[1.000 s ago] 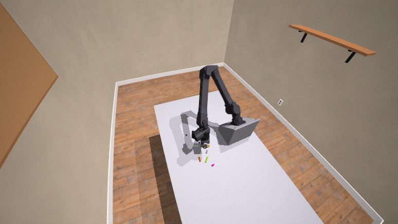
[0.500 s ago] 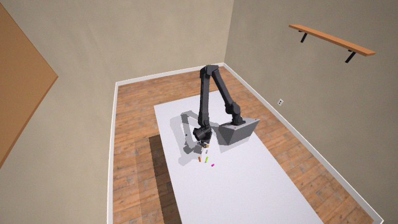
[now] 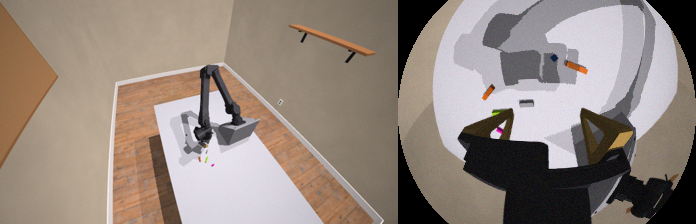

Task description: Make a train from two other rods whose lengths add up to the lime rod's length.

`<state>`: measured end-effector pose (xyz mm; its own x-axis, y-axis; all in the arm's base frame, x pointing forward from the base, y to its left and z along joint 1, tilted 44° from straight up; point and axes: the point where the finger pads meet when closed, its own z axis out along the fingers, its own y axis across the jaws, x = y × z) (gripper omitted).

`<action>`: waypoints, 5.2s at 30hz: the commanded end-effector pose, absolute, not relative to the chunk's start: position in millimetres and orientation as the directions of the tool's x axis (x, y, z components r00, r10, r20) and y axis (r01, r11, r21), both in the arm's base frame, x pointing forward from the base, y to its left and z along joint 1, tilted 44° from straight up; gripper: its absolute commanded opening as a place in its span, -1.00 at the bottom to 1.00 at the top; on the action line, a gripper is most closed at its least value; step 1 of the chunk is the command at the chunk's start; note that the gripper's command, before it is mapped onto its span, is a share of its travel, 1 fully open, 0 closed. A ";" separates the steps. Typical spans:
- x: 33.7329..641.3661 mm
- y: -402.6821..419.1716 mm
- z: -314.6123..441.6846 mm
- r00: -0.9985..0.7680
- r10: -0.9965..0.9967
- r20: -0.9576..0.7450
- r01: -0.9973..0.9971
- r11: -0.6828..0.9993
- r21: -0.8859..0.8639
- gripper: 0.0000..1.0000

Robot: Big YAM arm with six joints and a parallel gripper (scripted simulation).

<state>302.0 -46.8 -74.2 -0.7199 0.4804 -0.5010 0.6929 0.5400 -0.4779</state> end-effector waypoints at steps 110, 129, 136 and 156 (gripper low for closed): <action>346.0 -101.6 -7.3 -0.171 0.706 -0.687 0.983 0.165 -0.075 1.00; 347.3 -127.4 12.1 0.007 0.720 -0.694 0.999 0.029 0.040 1.00; 350.1 -127.5 18.9 0.022 0.719 -0.694 0.998 0.029 0.062 1.00; 350.1 -127.5 18.9 0.022 0.719 -0.694 0.998 0.029 0.062 1.00</action>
